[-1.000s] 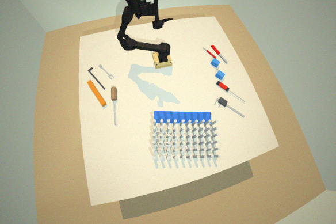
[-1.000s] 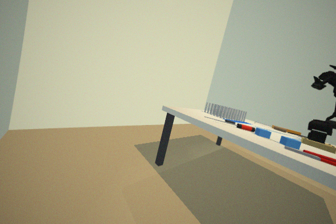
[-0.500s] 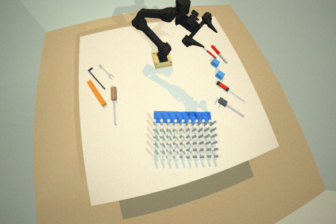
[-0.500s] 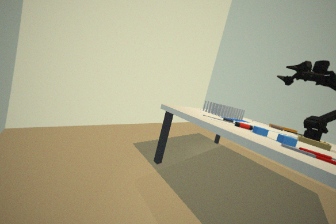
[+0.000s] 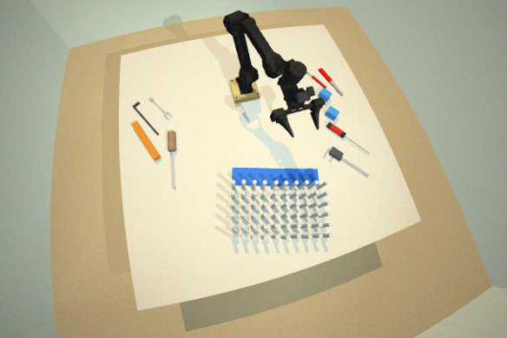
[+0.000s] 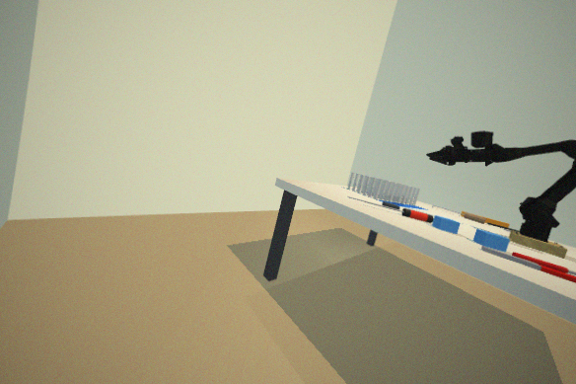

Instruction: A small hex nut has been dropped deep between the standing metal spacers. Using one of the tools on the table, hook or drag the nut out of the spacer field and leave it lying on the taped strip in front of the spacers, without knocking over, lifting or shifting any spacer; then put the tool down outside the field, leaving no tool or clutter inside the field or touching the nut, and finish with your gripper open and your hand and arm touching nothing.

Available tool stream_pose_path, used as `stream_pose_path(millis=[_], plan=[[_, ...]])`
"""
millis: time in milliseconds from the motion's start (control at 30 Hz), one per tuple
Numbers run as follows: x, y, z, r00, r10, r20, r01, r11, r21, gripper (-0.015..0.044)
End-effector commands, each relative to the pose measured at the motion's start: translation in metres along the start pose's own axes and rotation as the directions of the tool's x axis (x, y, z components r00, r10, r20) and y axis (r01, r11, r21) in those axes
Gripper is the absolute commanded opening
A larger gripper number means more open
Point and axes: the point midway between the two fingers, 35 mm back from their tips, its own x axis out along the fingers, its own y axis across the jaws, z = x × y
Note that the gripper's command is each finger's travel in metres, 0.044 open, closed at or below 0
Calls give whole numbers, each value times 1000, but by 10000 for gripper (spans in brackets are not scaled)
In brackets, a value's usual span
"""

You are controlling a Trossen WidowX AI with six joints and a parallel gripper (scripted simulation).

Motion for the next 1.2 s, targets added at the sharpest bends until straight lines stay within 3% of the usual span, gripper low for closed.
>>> stream_pose_path(millis=[0,200,1167], plan=[[32,-41,-53,989,-123,-78,113,986,-121,440],[50,-89,-106,958,-242,-152,202,950,-239,440],[50,-89,-106,958,-242,-152,202,950,-239,440]])
